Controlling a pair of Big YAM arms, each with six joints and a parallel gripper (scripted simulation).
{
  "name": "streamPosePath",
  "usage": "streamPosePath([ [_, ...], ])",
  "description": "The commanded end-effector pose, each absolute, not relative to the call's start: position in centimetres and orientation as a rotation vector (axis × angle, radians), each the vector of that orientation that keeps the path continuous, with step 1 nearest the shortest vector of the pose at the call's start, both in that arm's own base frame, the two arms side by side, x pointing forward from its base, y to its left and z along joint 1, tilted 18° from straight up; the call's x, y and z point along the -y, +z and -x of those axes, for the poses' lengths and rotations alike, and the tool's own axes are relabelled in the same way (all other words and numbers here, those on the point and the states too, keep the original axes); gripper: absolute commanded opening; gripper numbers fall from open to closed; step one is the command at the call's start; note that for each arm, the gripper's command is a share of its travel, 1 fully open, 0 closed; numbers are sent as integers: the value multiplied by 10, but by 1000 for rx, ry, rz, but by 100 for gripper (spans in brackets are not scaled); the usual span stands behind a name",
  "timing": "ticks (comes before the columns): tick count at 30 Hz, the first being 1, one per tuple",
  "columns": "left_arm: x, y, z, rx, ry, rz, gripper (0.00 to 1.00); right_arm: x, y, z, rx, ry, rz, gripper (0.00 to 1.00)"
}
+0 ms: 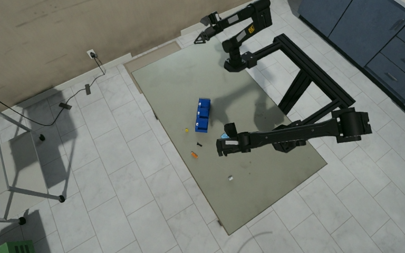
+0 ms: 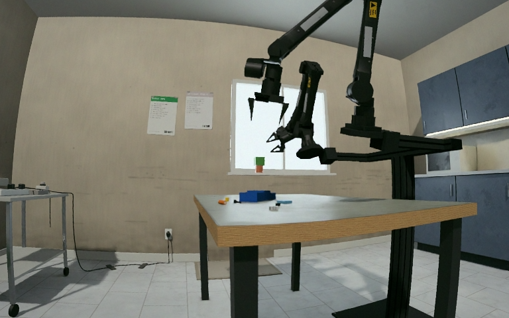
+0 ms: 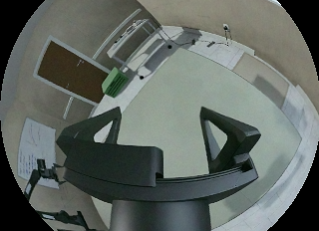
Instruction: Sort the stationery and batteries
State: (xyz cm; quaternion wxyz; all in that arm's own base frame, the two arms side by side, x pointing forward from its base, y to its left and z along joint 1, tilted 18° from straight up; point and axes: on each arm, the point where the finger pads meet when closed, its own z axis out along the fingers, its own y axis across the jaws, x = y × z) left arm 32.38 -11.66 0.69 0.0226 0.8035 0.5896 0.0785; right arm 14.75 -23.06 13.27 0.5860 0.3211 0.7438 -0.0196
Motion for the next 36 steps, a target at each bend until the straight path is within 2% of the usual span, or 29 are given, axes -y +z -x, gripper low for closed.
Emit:
streamPosePath([
  [1, 118, 9, -326, -1821, 249, -2483, 100, 232, 135, -148, -1733, -51, -744, 100],
  [36, 118, 9, -326, -1821, 249, -2483, 100, 241, 133, -142, -1754, -53, -822, 100],
])
